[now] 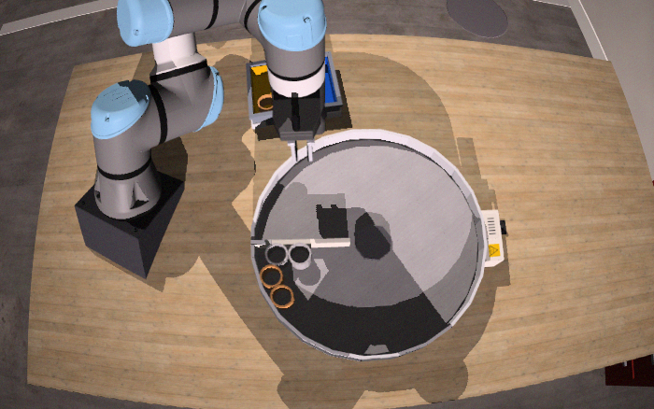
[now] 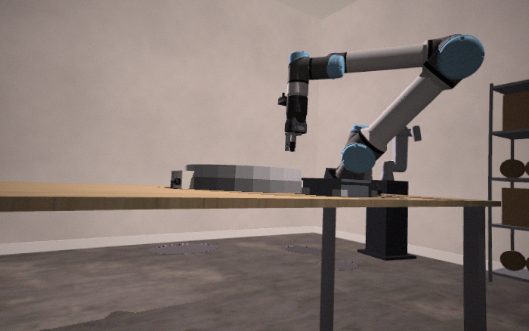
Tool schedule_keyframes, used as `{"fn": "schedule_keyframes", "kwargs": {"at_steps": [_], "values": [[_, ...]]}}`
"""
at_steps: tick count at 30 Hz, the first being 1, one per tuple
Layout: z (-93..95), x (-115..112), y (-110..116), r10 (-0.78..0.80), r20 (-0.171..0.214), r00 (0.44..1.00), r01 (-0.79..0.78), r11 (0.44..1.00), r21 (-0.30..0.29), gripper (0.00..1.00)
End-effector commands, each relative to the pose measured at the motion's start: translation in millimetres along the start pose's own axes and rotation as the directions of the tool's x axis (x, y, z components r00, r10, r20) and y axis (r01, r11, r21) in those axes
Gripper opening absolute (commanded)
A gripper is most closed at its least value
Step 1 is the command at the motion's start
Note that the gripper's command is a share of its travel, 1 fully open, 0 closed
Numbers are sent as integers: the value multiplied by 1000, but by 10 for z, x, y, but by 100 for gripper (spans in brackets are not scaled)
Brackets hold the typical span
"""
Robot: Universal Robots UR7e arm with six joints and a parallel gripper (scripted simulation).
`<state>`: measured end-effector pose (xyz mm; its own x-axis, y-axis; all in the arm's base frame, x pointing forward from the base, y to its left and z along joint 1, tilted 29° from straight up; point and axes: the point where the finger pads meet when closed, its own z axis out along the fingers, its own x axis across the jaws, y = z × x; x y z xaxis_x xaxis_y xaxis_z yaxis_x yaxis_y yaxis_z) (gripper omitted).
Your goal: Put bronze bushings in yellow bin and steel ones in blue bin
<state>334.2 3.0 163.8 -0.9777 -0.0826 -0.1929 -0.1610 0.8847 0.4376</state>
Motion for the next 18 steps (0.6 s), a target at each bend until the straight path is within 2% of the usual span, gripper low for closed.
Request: {"fn": "schedule_keyframes", "kwargs": {"at_steps": [1,7,10,12,16,18], "values": [[33,45,-417,-5,-3,1000,5,1000,-5,45],[37,51,-467,-5,-3,1000,5,1000,-5,45],[43,92,-789,-5,-4,1000,5,1000,-6,45],[45,95,-817,-6,-4,1000,6,1000,-6,45],[50,123,-1040,-6,-5,1000,6,1000,-6,45],[50,124,-1050,-6,-5,1000,6,1000,-6,45]]}}
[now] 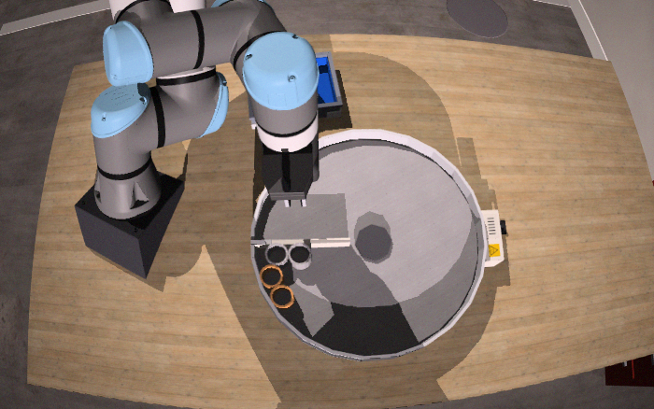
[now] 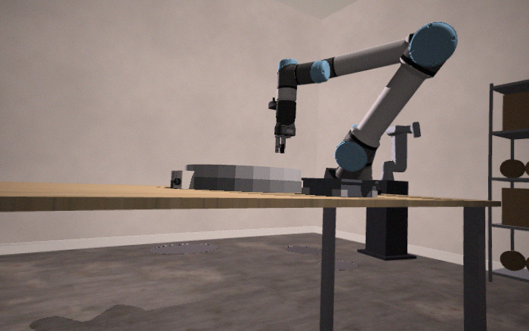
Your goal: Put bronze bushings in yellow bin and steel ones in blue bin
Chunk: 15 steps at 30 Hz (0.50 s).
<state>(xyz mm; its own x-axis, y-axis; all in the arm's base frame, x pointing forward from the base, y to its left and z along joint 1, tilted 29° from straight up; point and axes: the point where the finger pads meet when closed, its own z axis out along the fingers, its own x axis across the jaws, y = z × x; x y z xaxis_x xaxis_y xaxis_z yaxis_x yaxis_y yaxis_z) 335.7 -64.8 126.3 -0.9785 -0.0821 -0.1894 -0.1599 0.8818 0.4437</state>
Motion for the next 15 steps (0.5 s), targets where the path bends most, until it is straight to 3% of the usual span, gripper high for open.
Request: {"fn": "schedule_keyframes", "kwargs": {"at_steps": [1,2,4,6,12,15], "values": [[28,10,-284,-8,-2,1000,8,1000,0,45],[28,10,-284,-8,-2,1000,8,1000,0,45],[32,39,-517,-8,-2,1000,8,1000,0,45],[32,39,-517,-8,-2,1000,8,1000,0,45],[37,82,-855,-8,-3,1000,8,1000,-1,45],[38,83,-866,-8,-3,1000,8,1000,-1,45]]}}
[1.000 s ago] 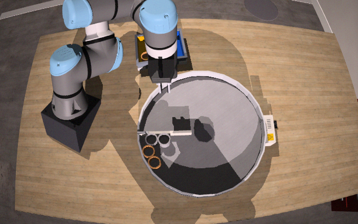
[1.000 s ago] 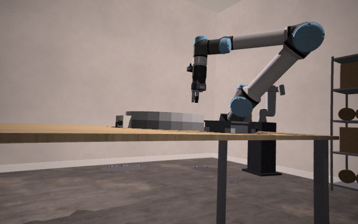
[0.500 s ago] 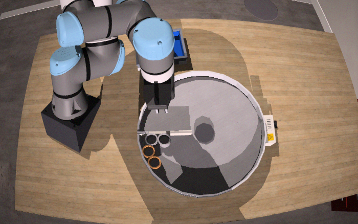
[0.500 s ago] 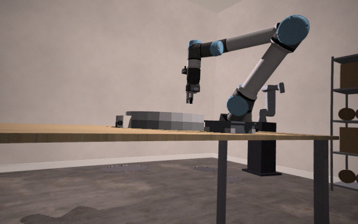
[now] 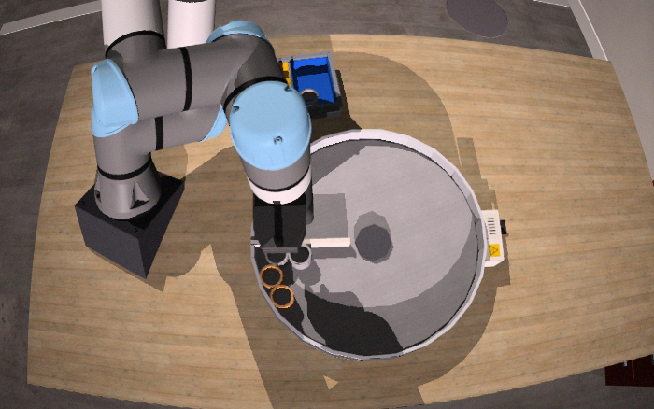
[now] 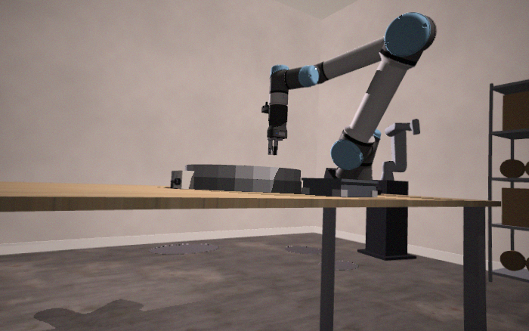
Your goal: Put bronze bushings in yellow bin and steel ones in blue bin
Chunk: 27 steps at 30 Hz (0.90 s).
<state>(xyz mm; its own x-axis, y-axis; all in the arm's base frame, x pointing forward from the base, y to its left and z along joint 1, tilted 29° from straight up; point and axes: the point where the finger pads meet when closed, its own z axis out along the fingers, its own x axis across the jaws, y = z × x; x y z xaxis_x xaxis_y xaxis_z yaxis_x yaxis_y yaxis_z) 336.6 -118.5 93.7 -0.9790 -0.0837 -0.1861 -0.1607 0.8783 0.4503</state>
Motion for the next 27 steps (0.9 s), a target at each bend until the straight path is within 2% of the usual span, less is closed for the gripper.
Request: {"fn": "schedule_keyframes", "kwargs": {"at_steps": [1,3,6,8,11,27], "values": [[-2,-14,-247,-8,0,1000,8,1000,7,45],[0,15,-480,-9,0,1000,9,1000,6,45],[1,29,-596,-9,0,1000,9,1000,6,45],[1,29,-596,-9,0,1000,9,1000,6,45],[3,58,-826,-9,-1,1000,9,1000,5,45],[8,65,-808,-7,-1,1000,7,1000,4,45]]}}
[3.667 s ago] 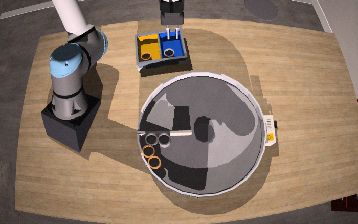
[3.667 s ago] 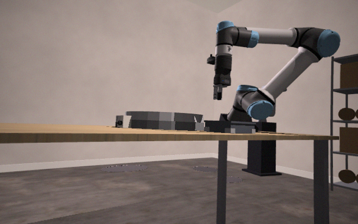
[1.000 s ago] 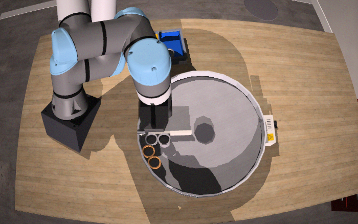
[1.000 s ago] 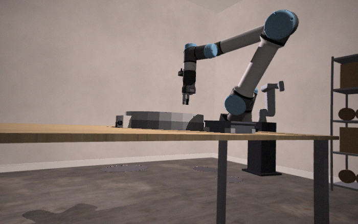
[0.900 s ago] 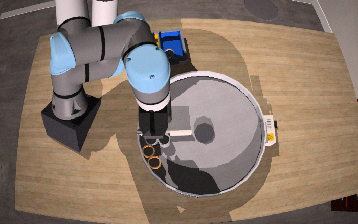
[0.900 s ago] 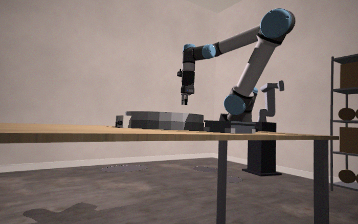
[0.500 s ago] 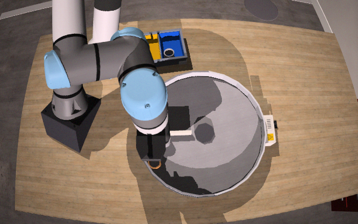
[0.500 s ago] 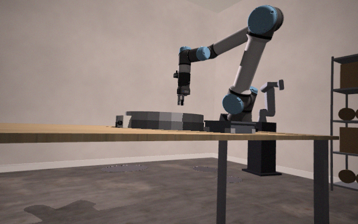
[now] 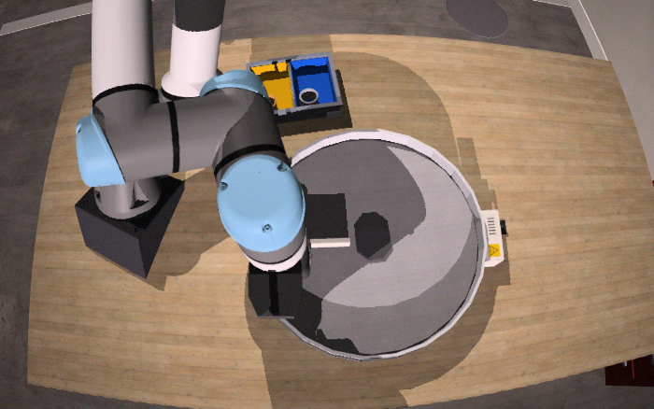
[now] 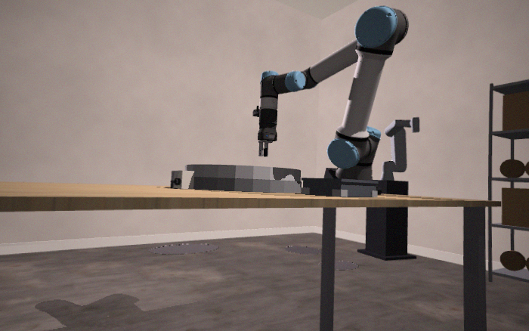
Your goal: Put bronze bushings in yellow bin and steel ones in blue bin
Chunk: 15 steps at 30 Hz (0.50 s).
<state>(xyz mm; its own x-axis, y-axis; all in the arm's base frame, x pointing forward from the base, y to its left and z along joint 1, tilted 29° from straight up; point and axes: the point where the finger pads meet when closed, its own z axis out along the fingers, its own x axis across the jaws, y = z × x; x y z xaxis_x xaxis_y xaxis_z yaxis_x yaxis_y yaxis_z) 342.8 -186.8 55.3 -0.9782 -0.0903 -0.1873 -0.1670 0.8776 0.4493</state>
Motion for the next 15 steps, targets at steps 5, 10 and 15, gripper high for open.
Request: {"fn": "schedule_keyframes", "kwargs": {"at_steps": [5,10,15], "values": [[-18,-7,-50,-2,1,1000,2,1000,6,45],[-18,-7,-50,-2,1,1000,2,1000,6,45],[24,-4,-27,-2,0,1000,2,1000,3,45]]}}
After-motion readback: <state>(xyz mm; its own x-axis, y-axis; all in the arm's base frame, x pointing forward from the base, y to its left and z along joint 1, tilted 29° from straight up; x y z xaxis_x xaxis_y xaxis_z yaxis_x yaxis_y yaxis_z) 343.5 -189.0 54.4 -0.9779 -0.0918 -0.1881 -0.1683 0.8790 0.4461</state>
